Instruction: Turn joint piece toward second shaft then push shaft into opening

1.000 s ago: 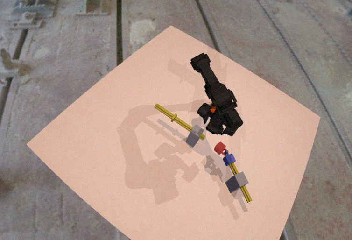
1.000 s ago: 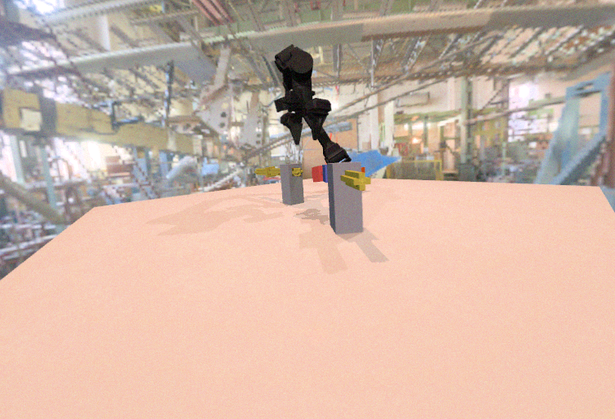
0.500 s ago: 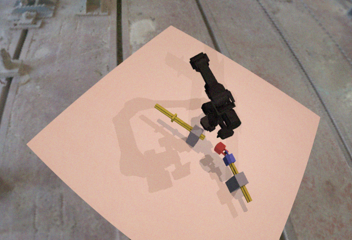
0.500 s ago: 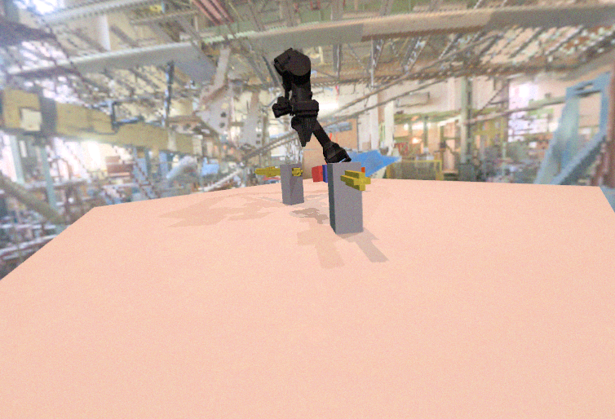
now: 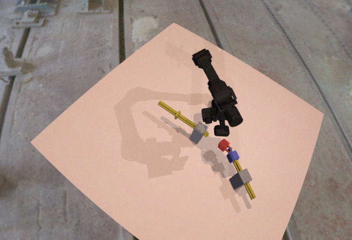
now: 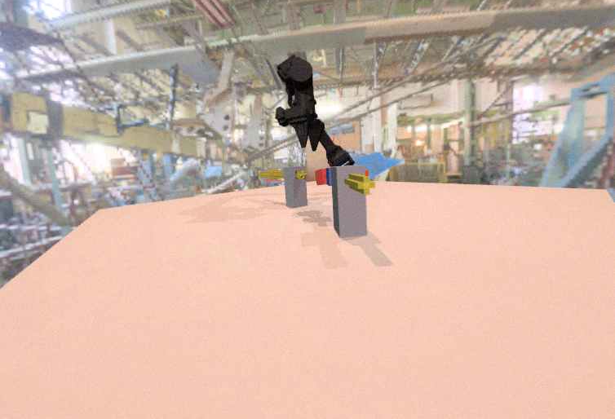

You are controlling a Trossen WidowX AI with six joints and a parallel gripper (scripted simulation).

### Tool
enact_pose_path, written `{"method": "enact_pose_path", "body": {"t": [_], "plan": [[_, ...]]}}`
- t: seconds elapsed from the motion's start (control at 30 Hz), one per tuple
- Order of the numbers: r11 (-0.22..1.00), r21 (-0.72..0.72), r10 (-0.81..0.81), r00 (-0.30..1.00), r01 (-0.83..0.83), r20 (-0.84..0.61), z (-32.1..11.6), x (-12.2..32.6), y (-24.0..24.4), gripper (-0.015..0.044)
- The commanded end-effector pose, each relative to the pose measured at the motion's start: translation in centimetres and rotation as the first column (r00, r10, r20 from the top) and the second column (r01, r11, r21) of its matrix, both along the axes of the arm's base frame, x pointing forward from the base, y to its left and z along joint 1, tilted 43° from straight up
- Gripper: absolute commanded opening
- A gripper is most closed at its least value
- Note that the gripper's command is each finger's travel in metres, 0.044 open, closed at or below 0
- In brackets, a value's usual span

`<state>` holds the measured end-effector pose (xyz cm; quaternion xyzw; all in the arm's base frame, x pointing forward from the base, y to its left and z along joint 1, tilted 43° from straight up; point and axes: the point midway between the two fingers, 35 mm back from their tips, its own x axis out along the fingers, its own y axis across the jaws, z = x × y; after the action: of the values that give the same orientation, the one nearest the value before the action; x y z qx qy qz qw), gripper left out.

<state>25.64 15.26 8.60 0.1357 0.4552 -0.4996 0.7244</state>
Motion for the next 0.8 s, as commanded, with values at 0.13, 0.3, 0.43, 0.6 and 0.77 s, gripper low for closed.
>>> {"method": "enact_pose_path", "body": {"t": [0.13,0.3,0.43,0.6,0.77], "plan": [[0.981,0.045,-0.196,0.972,0.191,0.131,-0.32,-0.20,-0.34,0.0440],[0.948,0.087,-0.319,0.924,0.307,0.214,-0.44,-0.19,-0.49,0.0440],[0.911,0.128,-0.413,0.869,0.393,0.273,-0.53,-0.19,-0.60,0.0440],[0.851,0.186,-0.525,0.781,0.491,0.338,-0.65,-0.18,-0.75,0.0440],[0.817,0.217,-0.576,0.731,0.535,0.366,-0.71,-0.18,-0.82,0.0440]]}}
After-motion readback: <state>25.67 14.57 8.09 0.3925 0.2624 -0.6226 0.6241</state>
